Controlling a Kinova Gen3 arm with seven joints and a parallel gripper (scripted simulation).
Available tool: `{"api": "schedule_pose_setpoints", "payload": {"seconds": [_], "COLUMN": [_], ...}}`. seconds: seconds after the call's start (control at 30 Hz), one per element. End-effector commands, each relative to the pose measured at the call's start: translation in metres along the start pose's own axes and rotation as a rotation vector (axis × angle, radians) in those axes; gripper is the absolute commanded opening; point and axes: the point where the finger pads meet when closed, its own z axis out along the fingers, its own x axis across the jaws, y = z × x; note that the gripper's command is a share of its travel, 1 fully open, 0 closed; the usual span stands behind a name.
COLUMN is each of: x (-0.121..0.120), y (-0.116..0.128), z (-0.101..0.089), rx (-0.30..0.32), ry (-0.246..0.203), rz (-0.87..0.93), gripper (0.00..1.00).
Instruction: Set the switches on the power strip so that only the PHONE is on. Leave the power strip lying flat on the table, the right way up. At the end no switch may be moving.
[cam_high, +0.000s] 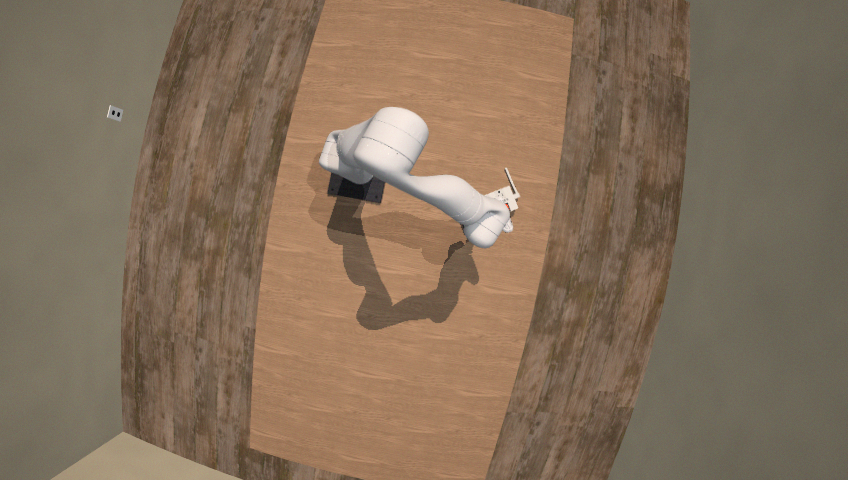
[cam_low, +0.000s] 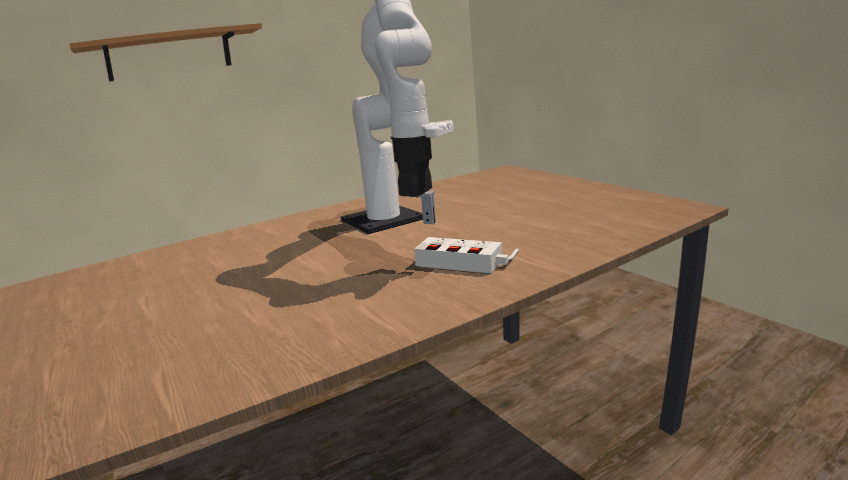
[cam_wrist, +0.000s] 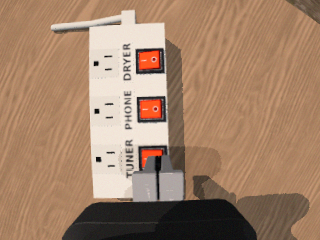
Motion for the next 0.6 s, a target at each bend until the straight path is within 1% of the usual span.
{"api": "schedule_pose_setpoints", "payload": {"seconds": [0.0, 0.57], "x": [0.0004, 0.0003], "y": [-0.0003, -0.0004], "z": [-0.0006, 0.0025], "rx": [0.001, 0.002], "ry": [0.001, 0.001], "rz": [0.0, 0.0], "gripper": [0.0, 0.0]}}
